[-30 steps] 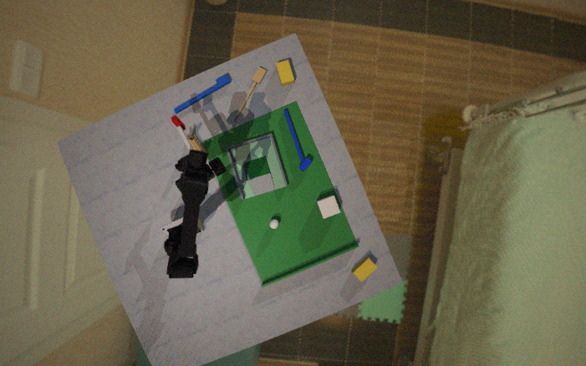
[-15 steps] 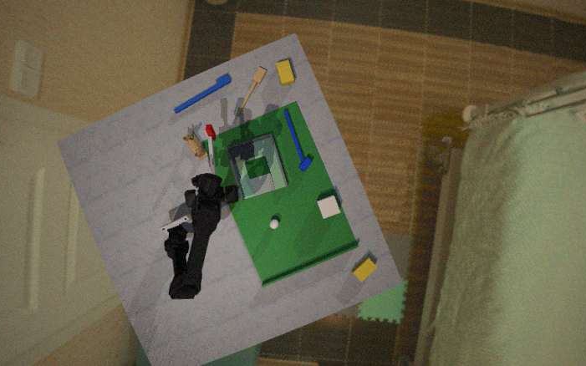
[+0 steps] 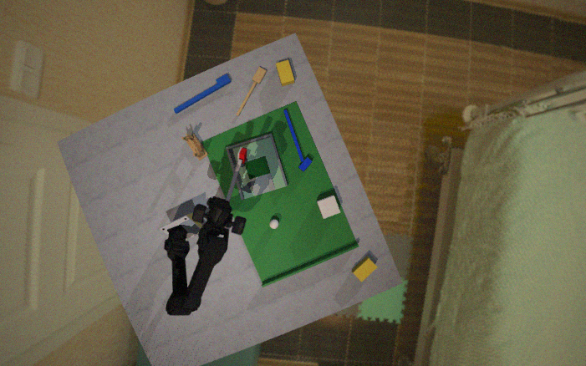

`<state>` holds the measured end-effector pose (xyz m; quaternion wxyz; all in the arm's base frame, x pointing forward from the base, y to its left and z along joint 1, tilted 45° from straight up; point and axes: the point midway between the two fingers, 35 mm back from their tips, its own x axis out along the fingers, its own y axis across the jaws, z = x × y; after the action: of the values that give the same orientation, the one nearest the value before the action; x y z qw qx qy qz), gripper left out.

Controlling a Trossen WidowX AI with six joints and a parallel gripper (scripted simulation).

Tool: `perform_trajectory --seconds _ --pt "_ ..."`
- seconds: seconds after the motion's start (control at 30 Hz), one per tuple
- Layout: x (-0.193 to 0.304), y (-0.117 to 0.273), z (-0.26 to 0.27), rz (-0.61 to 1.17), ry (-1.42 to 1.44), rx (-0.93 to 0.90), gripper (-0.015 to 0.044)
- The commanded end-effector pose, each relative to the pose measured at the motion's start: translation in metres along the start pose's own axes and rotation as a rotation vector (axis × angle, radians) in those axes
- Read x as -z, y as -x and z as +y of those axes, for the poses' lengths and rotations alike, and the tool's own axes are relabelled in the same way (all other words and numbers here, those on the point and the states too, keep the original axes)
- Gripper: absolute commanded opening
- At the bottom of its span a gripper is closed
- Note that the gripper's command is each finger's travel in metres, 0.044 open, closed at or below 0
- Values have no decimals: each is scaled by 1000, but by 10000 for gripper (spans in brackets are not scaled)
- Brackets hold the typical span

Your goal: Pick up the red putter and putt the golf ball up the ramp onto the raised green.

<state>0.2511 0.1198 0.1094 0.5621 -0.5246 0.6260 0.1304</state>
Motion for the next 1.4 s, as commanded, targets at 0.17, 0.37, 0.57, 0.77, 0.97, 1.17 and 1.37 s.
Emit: perform_trajectory --seconds 0.17,0.37,0.57,0.77,0.97,1.17,1.37 --pt "48 12 -25 -1 -261 47 0" --pt "79 18 -36 -3 -426 77 0" --pt "111 22 -44 -5 -590 109 0" --pt "143 26 -49 -9 -755 143 0" --pt "175 28 -49 -15 -919 179 0" --pt "183 29 -49 -16 -960 188 0" --pt "183 21 -51 22 -961 189 0"
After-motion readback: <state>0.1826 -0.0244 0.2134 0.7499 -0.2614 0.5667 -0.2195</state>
